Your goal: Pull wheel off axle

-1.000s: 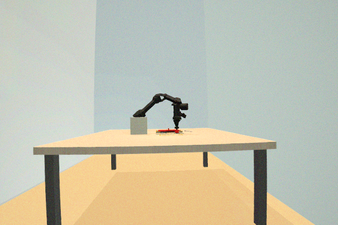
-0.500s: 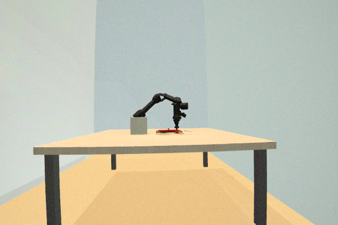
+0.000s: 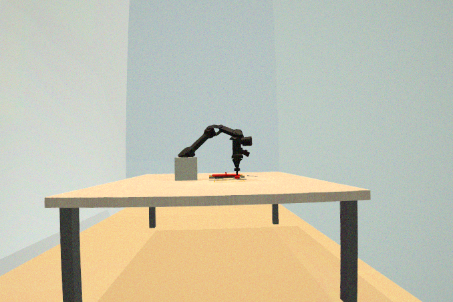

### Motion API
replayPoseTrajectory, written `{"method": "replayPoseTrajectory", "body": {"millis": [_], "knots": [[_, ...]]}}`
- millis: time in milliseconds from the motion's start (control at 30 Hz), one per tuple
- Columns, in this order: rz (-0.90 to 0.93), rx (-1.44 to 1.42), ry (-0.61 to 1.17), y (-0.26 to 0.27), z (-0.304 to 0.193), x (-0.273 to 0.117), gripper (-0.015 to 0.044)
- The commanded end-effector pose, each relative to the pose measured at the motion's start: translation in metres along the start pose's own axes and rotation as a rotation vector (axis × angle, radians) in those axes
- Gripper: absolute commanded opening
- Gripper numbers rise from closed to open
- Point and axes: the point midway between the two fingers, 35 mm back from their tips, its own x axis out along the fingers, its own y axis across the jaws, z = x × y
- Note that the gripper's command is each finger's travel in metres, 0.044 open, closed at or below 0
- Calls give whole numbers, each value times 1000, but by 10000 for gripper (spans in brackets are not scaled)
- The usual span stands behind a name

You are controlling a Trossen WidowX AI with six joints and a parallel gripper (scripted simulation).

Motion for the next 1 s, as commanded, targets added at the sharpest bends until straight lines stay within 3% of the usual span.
{"method": "replayPoseTrajectory", "body": {"millis": [0, 667, 967], "knots": [[-4, -6, 0, 0, 0, -2, 0], [-3, -4, 0, 0, 0, -9, 0], [-4, -4, 0, 0, -1, -40, 0]]}}
